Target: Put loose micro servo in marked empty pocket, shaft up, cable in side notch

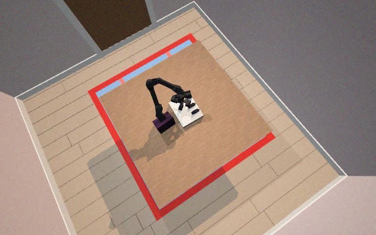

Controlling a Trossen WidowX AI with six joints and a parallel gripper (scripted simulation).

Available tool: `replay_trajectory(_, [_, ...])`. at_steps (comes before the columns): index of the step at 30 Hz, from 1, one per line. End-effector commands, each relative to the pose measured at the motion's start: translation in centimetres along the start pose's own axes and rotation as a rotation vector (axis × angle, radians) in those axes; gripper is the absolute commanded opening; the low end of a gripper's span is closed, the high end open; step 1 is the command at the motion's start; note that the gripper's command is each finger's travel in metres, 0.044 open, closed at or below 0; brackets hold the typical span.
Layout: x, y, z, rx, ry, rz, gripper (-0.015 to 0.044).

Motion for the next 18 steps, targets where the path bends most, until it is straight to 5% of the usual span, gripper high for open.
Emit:
replay_trajectory(1, [0.12,-0.68,0.14,-0.007,-0.009,-0.003,0.0440])
replay_trajectory(8, [0.12,-1.54,0.18,-0.008,-0.009,-0.003,0.0440])
replay_trajectory(18, [0.12,-1.54,0.18,-0.008,-0.009,-0.003,0.0178])
Point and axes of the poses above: the point midway between the two fingers, 35 mm back from their tips, its own y axis back along the fingers, its own z axis across the jaws, x = y × z, the point moved 2 cm from there along y, back along the fingers, and after that the axes turned 7 degrees about y, right-handed, at the moved point
